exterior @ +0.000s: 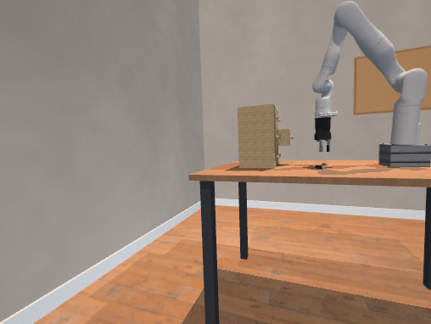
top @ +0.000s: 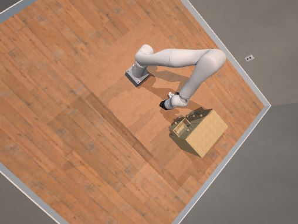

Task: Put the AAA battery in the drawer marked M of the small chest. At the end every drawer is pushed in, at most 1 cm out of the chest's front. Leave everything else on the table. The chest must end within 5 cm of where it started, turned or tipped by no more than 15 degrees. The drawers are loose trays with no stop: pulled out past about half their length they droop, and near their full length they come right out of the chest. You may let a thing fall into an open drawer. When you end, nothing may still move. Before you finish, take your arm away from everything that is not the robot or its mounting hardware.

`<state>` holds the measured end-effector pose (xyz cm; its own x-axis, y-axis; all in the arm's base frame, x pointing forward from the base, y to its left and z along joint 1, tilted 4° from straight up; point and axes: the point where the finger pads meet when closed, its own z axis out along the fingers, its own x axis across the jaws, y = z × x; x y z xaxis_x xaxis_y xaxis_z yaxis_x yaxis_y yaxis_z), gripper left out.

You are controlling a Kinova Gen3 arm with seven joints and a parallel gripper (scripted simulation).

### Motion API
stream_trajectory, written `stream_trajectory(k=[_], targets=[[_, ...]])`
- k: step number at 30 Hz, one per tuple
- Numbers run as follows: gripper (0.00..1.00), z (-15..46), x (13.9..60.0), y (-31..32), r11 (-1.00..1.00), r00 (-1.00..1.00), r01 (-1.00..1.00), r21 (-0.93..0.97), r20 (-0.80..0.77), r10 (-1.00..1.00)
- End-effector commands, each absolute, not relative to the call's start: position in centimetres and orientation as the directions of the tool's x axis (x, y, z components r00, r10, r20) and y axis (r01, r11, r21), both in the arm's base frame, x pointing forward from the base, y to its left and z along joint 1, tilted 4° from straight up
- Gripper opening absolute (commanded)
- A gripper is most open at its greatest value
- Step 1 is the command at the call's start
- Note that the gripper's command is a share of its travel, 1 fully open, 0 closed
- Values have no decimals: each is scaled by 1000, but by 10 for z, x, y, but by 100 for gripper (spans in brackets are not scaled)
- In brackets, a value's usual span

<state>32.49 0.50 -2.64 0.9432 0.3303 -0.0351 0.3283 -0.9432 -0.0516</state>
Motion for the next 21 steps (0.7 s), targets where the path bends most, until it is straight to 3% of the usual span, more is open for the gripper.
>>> stream_trajectory(k=[1,5,6,21], targets=[[67,-26,325,5,-943,943,328,-51,-34,330],[67,-26,325,5,-943,943,328,-51,-34,330],[54,-26,325,5,-943,943,328,-51,-34,330],[54,-26,325,5,-943,943,328,-51,-34,330]])
